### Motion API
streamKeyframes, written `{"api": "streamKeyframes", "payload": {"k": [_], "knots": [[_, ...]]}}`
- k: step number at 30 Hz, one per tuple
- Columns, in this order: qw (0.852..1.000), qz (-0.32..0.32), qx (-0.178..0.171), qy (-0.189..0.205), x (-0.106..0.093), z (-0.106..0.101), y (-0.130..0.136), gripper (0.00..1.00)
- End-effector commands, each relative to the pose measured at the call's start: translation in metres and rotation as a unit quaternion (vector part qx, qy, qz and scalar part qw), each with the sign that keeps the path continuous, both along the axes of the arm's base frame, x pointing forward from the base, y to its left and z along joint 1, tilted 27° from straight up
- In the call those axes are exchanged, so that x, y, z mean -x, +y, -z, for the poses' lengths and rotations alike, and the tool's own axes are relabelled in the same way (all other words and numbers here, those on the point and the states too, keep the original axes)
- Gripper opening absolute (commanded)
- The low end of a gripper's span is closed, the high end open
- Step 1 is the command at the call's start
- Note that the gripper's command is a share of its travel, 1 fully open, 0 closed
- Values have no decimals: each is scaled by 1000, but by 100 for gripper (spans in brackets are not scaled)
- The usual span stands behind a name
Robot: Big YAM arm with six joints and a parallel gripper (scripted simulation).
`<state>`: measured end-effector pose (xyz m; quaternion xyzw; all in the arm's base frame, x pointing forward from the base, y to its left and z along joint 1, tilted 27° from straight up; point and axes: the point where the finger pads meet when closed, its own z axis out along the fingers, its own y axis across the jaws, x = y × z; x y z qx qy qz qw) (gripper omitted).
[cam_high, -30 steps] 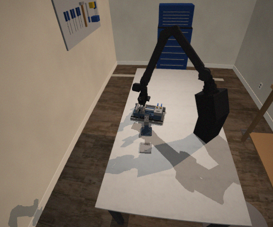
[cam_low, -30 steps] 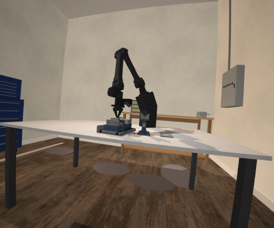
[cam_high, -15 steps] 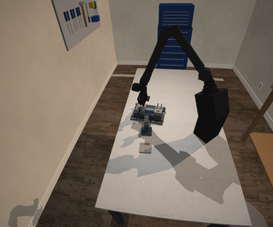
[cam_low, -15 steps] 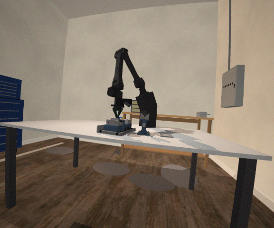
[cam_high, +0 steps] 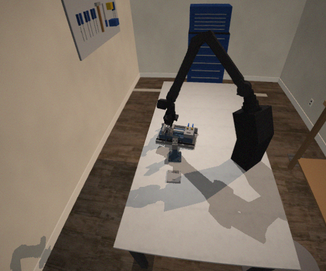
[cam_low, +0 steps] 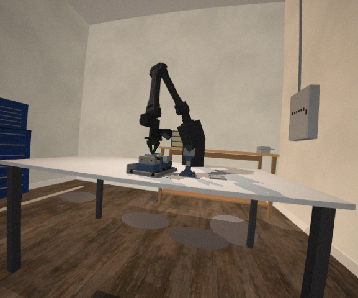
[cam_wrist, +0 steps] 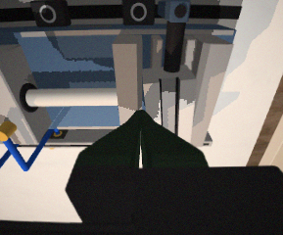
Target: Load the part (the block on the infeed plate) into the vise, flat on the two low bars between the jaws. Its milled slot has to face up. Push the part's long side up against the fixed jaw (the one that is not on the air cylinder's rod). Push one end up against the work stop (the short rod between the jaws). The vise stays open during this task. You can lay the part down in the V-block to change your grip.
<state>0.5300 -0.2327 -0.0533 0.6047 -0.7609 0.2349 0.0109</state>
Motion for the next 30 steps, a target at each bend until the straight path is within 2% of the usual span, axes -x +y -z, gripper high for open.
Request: {"api": "streamKeyframes", "payload": {"k": [1, 30], "knots": [[1000, -5, -3, 4, -9, 4, 3, 0], [1000, -2, -3, 2, -15, 1, 2, 0]]}}
